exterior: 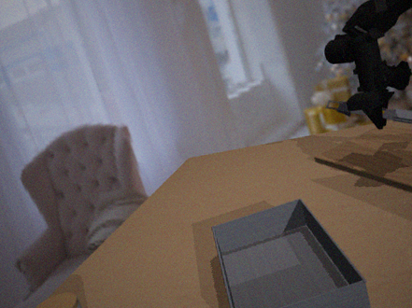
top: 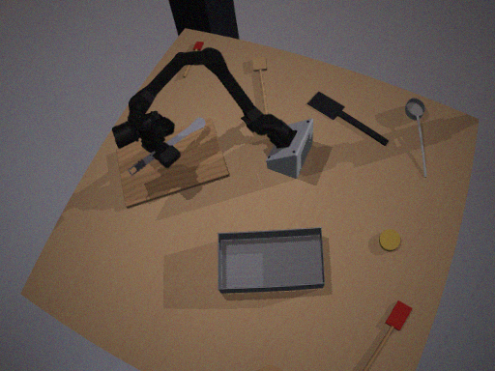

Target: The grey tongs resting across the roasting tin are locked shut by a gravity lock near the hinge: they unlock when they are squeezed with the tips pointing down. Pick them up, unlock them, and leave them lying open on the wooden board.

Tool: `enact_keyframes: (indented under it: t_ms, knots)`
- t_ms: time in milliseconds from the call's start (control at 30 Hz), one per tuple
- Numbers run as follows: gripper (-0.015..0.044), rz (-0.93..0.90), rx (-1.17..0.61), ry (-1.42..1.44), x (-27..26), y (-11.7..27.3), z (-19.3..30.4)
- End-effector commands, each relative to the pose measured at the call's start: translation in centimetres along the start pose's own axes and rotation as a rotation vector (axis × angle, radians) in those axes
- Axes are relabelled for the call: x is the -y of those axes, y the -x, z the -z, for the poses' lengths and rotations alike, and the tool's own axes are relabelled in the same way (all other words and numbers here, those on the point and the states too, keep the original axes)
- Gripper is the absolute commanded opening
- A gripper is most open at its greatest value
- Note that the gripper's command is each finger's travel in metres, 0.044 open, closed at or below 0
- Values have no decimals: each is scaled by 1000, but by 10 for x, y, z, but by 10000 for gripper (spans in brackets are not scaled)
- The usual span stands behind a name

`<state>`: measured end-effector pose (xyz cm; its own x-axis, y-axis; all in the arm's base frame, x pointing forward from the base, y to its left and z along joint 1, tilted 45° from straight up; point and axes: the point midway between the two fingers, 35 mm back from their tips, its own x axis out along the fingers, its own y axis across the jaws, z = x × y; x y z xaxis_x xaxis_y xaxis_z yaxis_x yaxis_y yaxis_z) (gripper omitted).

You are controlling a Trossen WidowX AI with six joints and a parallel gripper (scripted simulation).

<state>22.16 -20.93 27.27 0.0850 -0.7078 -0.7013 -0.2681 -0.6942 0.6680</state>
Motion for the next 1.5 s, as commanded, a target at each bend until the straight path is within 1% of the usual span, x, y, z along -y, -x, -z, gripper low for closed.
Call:
enact_keyframes:
  t_ms: [0, 533, 733, 1467]
  knots:
    - [-150, 3, 0, 4, 1, -7, -1]
    - [-150, -6, -4, 7, -1, -32, -6]
    - [-150, -7, -4, 7, -2, -33, -6]
    - [427, -10, -2, 4, -2, -32, -6]
